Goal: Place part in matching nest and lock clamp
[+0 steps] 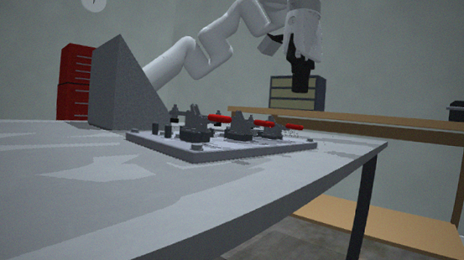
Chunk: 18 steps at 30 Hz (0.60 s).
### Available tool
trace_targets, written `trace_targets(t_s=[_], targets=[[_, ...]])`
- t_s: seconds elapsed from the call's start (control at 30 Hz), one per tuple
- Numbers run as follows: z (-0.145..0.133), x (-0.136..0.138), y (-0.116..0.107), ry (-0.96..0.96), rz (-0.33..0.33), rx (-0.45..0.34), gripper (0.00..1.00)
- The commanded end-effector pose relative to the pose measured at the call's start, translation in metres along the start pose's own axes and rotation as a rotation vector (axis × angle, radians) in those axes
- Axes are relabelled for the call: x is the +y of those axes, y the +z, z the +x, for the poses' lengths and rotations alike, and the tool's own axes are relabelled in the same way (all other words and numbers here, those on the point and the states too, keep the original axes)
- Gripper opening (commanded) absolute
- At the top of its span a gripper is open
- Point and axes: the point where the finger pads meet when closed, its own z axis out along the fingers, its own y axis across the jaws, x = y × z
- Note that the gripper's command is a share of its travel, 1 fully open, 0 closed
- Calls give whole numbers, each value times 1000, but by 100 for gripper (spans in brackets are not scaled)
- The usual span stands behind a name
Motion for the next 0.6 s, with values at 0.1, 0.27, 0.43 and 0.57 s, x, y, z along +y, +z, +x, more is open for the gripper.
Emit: trace_targets(t_s=[0.1,0.27,0.43,0.57], targets=[[-1,0,-2,-1,1,-4,0],[-1,0,-2,-1,1,-4,100],[-1,0,-2,-1,1,-4,100],[-1,0,-2,-1,1,-4,100]])
